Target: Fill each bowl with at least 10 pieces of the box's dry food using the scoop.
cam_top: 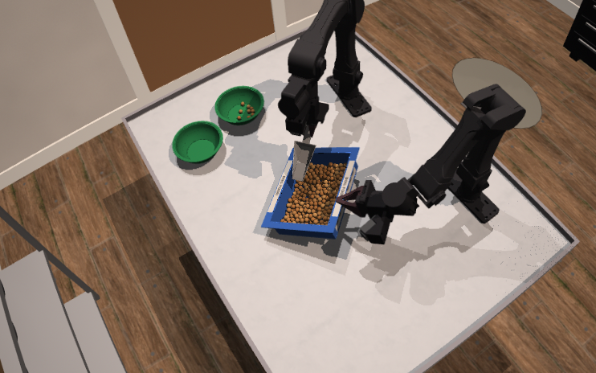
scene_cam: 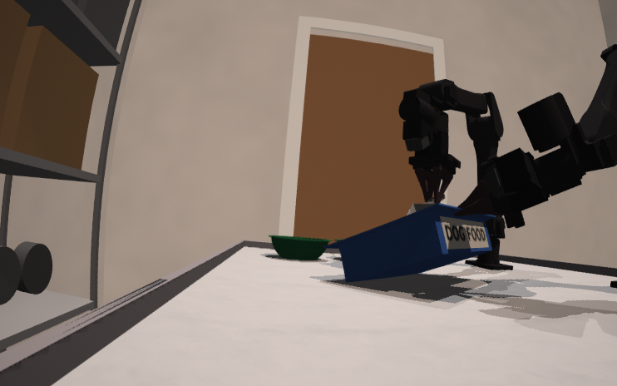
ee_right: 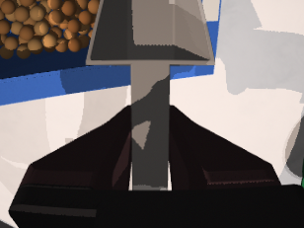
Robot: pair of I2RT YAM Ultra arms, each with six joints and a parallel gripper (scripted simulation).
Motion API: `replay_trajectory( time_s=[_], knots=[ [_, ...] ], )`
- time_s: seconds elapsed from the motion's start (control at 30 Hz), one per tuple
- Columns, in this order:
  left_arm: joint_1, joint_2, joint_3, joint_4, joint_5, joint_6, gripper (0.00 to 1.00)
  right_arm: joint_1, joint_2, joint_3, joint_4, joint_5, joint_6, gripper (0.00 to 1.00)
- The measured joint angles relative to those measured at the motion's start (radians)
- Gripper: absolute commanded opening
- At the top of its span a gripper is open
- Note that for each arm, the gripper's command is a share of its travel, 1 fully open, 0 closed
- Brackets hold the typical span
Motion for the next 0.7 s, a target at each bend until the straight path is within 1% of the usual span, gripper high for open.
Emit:
replay_trajectory(
  time_s=[0.7],
  knots=[
    [0.000,0.000,0.000,0.000,0.000,0.000,0.00,0.011,0.108,0.013,0.003,0.014,0.010,0.00]
  ],
)
